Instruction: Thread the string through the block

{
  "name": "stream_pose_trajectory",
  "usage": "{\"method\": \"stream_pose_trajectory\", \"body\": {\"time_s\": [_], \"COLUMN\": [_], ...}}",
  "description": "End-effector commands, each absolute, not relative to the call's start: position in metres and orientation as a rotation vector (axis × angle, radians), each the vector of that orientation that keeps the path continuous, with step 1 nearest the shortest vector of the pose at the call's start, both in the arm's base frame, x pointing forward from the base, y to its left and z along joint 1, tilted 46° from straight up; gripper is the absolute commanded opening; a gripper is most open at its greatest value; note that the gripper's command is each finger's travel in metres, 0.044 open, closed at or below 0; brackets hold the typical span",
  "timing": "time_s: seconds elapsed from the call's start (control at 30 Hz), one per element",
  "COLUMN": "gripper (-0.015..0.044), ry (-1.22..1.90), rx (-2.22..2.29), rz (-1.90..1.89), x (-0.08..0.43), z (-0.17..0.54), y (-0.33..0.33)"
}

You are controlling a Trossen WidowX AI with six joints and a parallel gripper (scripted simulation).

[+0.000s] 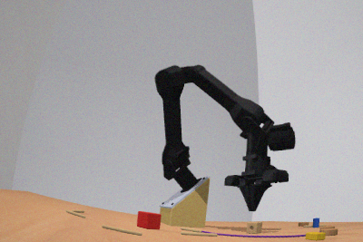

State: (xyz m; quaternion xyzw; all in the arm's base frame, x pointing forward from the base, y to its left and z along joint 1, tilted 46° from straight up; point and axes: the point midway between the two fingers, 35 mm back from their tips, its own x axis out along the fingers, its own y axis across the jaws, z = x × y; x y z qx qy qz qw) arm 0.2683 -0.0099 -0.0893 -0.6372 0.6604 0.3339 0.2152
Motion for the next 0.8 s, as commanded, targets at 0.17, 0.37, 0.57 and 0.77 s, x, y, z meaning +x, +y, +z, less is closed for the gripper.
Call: {"method": "stream_pose_trajectory", "body": {"time_s": [0.17, 0.37, 0.57, 0.77], "gripper": [0.0236, 0.0394, 0.0440, 0.0440], "ry": [1.832, 1.687, 1.442, 1.242], "rx": [-1.279, -0.820, -0.361, -0.069], "rz": [0.175, -0.386, -0.851, -1.106], "x": [0.267, 0.265, 0.261, 0.258], "z": [-0.071, -0.057, -0.044, -0.036], "y": [-0.025, -0.038, -0.051, -0.059]}}
